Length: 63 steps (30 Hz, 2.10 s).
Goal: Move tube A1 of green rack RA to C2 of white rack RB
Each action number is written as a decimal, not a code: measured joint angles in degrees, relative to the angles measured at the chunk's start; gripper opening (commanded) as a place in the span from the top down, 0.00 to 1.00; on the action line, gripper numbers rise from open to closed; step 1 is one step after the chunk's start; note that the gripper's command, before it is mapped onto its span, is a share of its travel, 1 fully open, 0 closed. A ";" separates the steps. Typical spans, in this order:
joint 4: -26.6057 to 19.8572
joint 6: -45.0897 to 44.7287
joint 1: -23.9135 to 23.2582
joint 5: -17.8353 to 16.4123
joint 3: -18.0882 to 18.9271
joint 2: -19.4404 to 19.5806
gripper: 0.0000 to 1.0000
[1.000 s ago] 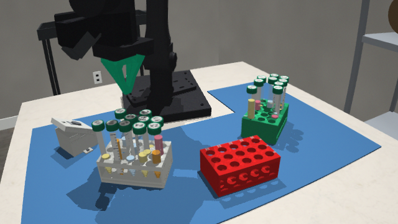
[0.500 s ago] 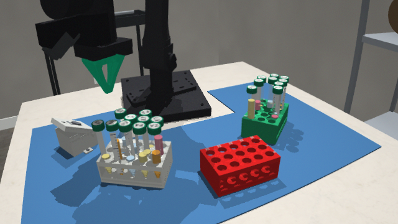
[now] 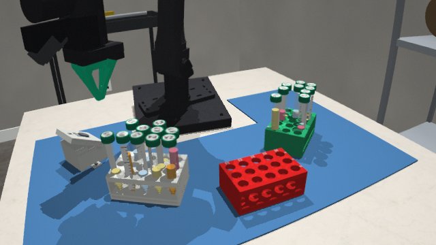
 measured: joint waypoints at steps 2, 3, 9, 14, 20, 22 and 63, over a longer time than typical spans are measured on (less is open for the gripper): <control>0.00 -1.40 -1.68 -0.20 0.02 0.24 1.00; 0.00 -2.16 -2.62 -0.26 0.02 0.35 1.00; -0.02 -7.04 -8.04 -0.72 0.15 1.42 1.00; -0.04 -9.81 -10.16 -0.83 0.44 1.70 1.00; -0.04 -13.44 -13.68 -1.40 0.50 2.27 1.00; -0.04 -14.95 -15.58 -1.49 0.50 2.54 1.00; 3.08 -23.80 -22.62 -2.05 -6.40 1.49 1.00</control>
